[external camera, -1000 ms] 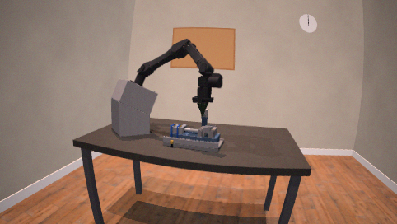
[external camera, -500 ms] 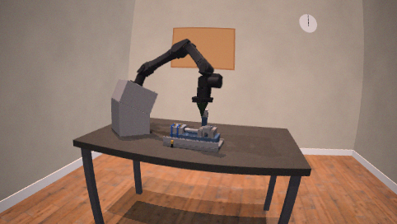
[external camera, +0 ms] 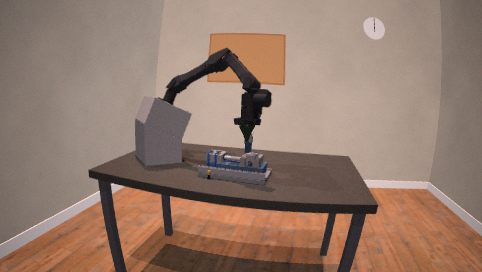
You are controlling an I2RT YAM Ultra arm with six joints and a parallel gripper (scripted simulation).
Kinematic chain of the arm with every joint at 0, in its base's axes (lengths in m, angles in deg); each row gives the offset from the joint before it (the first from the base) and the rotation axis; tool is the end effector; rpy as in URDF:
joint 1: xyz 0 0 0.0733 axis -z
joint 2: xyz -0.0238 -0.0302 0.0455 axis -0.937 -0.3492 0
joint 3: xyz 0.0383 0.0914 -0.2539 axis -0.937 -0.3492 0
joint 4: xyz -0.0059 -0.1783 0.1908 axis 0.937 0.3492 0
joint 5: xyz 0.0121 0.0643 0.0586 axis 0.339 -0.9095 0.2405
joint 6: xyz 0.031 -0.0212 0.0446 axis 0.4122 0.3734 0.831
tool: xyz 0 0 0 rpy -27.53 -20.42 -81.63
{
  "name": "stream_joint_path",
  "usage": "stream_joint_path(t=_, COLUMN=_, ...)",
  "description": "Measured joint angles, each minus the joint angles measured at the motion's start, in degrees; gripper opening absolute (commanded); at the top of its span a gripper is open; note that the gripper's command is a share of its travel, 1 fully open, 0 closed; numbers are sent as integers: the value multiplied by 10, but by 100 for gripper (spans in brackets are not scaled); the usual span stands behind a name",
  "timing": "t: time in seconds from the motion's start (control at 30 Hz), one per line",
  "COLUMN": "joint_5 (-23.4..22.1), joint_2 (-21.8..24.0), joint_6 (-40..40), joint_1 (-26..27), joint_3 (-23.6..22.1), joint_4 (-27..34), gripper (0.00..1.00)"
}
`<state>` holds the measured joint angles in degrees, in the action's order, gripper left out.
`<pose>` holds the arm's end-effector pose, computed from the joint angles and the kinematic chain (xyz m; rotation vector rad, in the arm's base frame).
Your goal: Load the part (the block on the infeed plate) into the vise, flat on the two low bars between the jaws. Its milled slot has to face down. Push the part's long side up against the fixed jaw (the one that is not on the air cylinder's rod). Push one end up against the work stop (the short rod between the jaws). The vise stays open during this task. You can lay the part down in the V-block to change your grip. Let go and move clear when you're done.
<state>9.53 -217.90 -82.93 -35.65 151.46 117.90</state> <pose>0.4173 -0.2608 0.0919 -1.4489 2.3153 0.0122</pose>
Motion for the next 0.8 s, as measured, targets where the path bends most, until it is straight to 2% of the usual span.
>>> stream_joint_path(t=0.8, joint_5=-2, joint_2=-63, joint_6=408, joint_1=14, joint_3=115, joint_4=56, gripper=0)
